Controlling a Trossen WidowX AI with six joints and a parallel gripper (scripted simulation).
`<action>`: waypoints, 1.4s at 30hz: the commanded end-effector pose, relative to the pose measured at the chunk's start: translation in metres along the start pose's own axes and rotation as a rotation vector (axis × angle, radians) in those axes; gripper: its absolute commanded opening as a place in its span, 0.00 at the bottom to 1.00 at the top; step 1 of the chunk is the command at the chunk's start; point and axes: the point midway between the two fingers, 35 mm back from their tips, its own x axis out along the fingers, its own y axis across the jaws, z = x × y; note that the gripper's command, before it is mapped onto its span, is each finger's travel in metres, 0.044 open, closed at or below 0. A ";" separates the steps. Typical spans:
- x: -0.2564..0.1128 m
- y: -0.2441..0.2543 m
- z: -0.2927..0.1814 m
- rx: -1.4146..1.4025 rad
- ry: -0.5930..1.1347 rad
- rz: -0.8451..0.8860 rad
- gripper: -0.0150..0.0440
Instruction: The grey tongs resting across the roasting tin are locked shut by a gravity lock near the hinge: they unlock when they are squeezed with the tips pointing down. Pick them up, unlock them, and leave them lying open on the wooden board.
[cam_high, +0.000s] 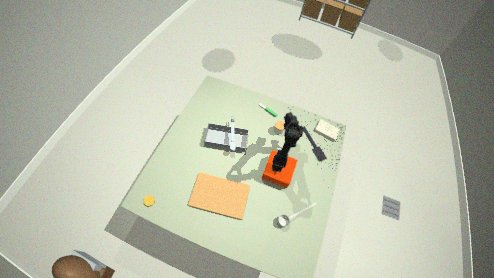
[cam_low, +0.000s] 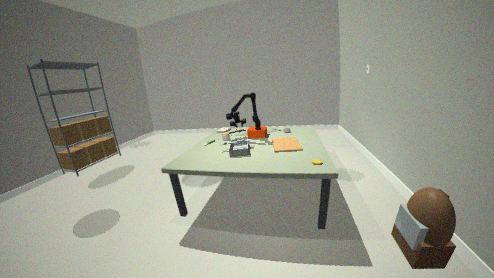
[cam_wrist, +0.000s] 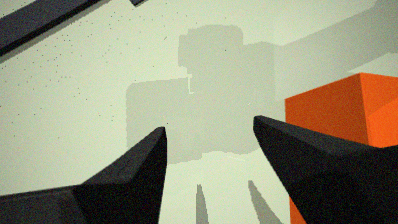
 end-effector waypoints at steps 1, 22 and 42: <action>-0.018 0.029 -0.038 -0.145 0.098 0.118 0.69; -0.178 0.047 -0.283 -1.066 0.574 0.776 0.69; -0.224 -0.002 -0.348 -1.374 0.745 0.957 0.69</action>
